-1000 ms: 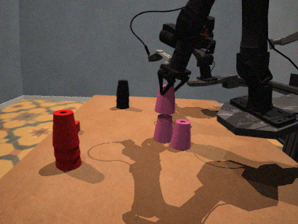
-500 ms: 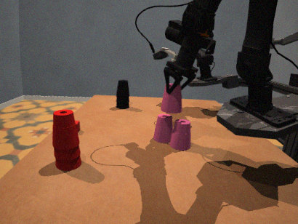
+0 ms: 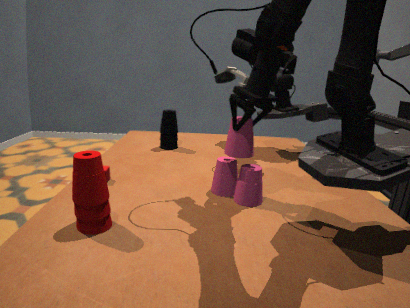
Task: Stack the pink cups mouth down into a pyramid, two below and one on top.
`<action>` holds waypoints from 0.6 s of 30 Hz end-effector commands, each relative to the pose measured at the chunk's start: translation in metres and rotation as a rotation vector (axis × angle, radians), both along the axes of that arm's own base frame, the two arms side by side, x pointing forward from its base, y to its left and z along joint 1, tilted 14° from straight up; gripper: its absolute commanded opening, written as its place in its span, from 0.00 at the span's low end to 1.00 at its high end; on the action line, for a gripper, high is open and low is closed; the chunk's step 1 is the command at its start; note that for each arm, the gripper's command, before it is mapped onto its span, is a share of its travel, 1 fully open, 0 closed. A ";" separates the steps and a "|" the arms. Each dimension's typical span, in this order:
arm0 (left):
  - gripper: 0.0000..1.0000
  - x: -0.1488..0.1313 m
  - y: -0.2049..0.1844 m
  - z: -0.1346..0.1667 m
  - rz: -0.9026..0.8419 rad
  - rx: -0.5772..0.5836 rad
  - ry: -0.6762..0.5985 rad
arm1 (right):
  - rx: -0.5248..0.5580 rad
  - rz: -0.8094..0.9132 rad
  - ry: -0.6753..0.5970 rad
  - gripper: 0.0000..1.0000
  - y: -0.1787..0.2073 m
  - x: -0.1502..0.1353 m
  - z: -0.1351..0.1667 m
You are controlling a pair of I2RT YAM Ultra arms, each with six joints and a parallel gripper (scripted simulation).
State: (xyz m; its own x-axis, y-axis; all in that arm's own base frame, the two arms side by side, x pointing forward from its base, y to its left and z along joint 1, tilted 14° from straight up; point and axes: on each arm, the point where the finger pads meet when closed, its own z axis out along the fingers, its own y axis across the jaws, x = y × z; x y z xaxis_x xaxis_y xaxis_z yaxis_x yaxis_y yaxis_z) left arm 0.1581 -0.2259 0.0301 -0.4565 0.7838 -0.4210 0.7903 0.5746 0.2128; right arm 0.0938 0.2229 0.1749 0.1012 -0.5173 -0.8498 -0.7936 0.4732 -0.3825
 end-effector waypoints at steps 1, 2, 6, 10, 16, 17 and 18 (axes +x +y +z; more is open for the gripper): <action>0.00 0.001 0.003 -0.008 0.008 0.009 0.008 | 0.050 0.003 -0.004 1.00 0.002 -0.001 0.012; 0.00 0.001 0.003 -0.008 0.008 0.009 0.008 | 0.050 0.003 -0.004 1.00 0.002 -0.001 0.012; 0.00 0.003 -0.002 -0.002 0.005 -0.009 -0.001 | 0.050 0.003 -0.004 1.00 0.002 -0.001 0.012; 0.00 0.007 -0.008 -0.005 0.000 -0.012 0.000 | 0.050 0.003 -0.004 1.00 0.002 -0.001 0.012; 0.00 0.008 -0.007 -0.008 -0.001 -0.013 -0.003 | 0.050 0.003 -0.004 1.00 0.002 -0.001 0.012; 0.00 0.008 -0.007 -0.009 0.000 -0.012 -0.002 | 0.050 0.003 -0.004 1.00 0.002 -0.001 0.012; 0.00 0.008 -0.007 -0.009 0.000 -0.013 -0.003 | 0.050 0.003 -0.004 1.00 0.002 -0.001 0.012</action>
State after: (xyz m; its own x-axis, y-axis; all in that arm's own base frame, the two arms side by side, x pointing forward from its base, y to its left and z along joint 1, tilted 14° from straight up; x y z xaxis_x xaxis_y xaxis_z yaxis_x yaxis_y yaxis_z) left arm 0.1611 -0.2237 0.0173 -0.4642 0.7910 -0.3986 0.7895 0.5735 0.2186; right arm 0.0938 0.2229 0.1749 0.1012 -0.5173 -0.8498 -0.7936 0.4732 -0.3825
